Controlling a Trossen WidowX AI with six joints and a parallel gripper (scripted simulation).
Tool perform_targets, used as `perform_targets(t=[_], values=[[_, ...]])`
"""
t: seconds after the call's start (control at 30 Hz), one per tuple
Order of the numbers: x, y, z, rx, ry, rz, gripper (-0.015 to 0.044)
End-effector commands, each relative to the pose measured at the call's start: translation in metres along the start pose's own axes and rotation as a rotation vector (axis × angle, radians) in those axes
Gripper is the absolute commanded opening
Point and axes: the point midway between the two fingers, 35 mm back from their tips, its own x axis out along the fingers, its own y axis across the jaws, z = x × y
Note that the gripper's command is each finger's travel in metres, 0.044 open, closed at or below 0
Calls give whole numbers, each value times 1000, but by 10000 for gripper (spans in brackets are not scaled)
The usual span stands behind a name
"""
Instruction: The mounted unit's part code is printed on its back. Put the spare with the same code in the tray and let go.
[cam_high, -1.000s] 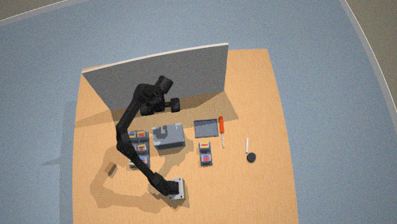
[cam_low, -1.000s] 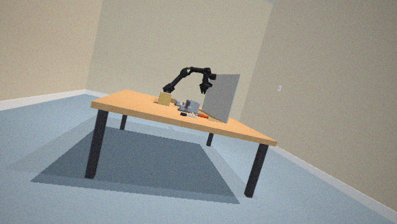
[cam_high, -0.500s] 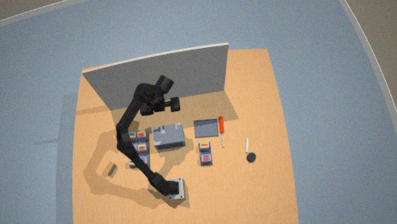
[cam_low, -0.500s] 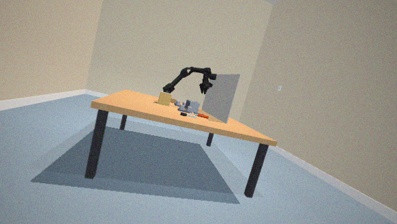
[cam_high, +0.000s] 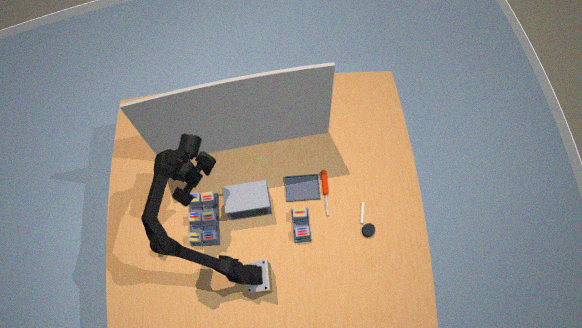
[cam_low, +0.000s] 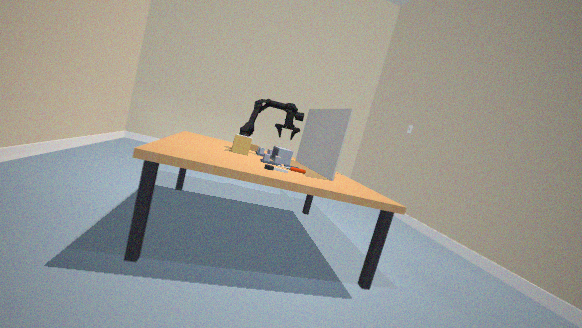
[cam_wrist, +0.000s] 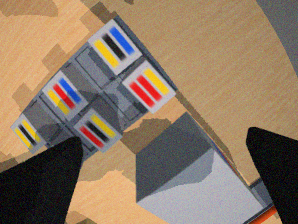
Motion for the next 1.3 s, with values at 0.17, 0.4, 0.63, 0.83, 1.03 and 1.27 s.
perform_targets(t=[0.17,0.4,0.63,0.83,1.03,1.27], values=[[21,96,10,-618,3,46,440],[21,96,10,-618,3,46,440],[44,96,7,-618,3,45,309],[60,97,3,-618,1,45,300],[61,97,3,-618,1,45,300],[71,96,3,-619,3,45,300]])
